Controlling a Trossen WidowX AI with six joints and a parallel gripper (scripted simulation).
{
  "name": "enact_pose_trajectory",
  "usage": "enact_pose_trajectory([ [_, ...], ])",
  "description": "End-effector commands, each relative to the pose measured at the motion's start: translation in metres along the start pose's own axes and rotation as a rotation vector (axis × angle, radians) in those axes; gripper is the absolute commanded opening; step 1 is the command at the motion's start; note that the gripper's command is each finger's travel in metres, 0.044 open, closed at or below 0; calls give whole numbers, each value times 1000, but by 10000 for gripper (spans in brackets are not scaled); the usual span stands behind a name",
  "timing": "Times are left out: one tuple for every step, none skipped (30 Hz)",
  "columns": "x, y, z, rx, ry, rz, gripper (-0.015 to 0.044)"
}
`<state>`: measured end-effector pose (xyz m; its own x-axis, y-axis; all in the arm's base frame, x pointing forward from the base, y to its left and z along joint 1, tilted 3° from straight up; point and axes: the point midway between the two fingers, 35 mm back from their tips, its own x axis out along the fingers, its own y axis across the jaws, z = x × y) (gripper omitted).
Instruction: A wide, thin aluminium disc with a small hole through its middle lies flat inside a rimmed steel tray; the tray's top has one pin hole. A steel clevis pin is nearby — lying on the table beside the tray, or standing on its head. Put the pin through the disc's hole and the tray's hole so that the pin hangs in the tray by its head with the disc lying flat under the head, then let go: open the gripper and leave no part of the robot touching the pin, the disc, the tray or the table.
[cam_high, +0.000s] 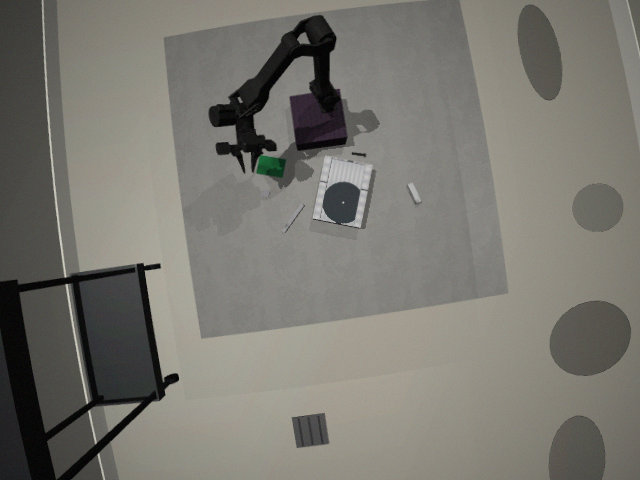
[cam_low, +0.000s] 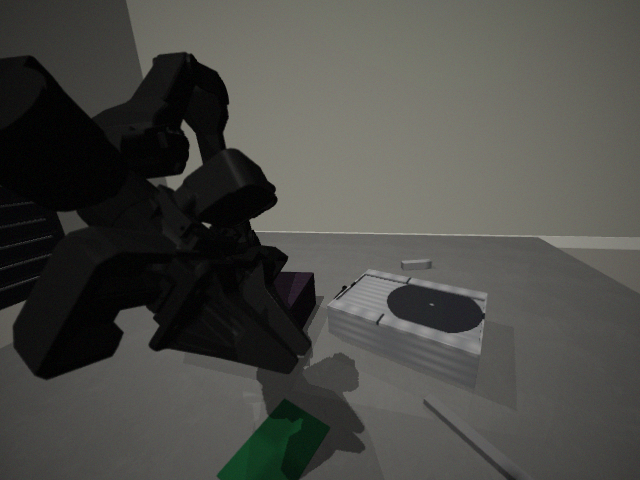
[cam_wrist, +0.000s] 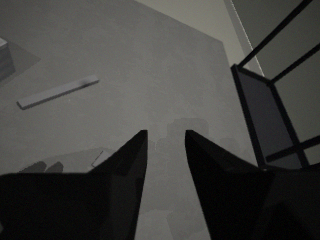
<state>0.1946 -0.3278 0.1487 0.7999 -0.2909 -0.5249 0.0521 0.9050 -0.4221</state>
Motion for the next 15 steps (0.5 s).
enact_pose_trajectory([
  [31, 48, 25, -5, 35, 145, 120],
  [38, 62, 31, -11, 47, 186, 120],
  [45, 77, 37, -18, 60, 227, 120],
  [51, 92, 42, -25, 73, 267, 120],
  [55, 107, 48, -35, 87, 306, 120],
  [59, 122, 52, -46, 102, 344, 120],
  [62, 138, 57, -59, 118, 382, 120],
  [65, 153, 61, -73, 135, 418, 120],
  [66, 168, 65, -89, 153, 454, 120],
  [67, 184, 68, -106, 171, 489, 120],
  [67, 199, 71, -125, 190, 523, 120],
  [66, 214, 74, -146, 210, 556, 120],
  [65, 229, 76, -169, 230, 588, 120],
  [63, 244, 77, -193, 250, 618, 120],
  [61, 258, 78, -219, 271, 647, 120],
])
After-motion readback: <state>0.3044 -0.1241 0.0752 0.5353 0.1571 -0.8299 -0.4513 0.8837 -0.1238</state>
